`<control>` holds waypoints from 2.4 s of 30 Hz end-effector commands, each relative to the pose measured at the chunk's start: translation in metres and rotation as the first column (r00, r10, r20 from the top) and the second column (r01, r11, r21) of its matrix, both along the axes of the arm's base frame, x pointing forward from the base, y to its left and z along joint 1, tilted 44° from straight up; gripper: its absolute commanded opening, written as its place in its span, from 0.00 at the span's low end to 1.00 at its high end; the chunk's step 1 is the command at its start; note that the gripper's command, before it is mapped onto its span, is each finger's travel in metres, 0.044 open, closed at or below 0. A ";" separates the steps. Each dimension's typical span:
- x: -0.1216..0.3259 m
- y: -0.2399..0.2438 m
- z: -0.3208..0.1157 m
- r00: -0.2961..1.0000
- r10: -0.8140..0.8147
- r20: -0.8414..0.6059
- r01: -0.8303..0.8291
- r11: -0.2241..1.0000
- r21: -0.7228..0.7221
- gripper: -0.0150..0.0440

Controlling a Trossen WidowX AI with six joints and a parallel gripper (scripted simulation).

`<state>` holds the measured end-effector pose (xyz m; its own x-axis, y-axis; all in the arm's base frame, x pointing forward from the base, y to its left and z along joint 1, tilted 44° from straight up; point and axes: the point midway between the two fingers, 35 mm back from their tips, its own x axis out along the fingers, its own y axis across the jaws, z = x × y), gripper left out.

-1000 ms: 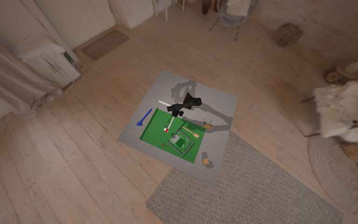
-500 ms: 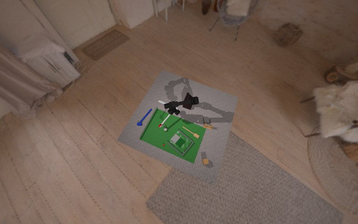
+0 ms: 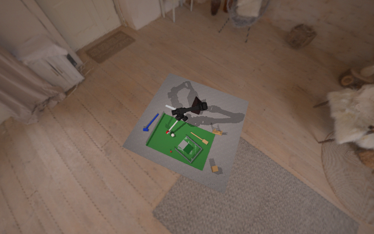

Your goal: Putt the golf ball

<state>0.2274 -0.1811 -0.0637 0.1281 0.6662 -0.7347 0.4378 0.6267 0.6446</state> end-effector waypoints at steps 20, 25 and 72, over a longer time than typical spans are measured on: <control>0.003 0.017 -0.018 1.000 0.002 -0.001 -0.002 1.000 0.003 0.25; 0.003 0.017 -0.018 1.000 0.002 -0.001 -0.002 1.000 0.003 0.25; 0.044 0.047 0.093 1.000 -0.005 0.005 0.005 1.000 0.008 0.25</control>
<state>0.2741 -0.1216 0.0164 0.1266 0.6786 -0.7235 0.4420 0.6143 0.6536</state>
